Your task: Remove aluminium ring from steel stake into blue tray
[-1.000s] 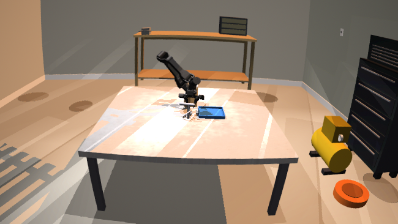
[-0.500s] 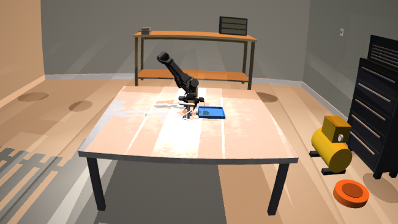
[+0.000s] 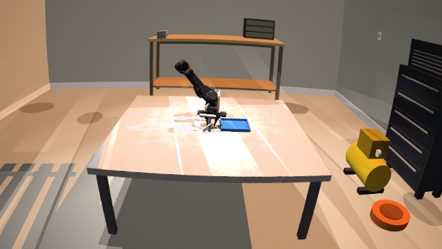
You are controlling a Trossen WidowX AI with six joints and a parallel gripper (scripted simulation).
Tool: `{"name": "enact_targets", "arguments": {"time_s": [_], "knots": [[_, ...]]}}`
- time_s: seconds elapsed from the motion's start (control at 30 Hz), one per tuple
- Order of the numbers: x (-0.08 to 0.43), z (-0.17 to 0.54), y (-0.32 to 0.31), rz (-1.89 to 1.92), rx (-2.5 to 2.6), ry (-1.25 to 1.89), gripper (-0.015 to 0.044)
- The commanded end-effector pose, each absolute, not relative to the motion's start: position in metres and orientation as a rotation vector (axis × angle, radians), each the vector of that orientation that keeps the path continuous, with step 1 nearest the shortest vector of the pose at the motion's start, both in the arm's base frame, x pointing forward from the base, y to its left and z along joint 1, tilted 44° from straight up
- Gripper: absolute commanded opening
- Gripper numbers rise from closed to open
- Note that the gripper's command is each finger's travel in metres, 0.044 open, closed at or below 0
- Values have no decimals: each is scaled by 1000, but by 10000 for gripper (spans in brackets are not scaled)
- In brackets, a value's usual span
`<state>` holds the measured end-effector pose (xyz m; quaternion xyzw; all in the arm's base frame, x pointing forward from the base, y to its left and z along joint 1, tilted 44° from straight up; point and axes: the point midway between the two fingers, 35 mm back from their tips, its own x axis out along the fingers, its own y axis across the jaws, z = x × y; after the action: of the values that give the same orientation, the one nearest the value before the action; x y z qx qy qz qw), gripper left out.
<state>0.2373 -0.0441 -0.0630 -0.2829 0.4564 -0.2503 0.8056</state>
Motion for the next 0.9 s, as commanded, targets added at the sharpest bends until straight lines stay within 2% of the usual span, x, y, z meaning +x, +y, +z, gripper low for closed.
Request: {"name": "enact_targets", "arguments": {"time_s": [0.0, 0.87], "knots": [[237, -63, -44, -536, -606, 977, 193], [237, -63, -44, -536, -606, 977, 20]]}}
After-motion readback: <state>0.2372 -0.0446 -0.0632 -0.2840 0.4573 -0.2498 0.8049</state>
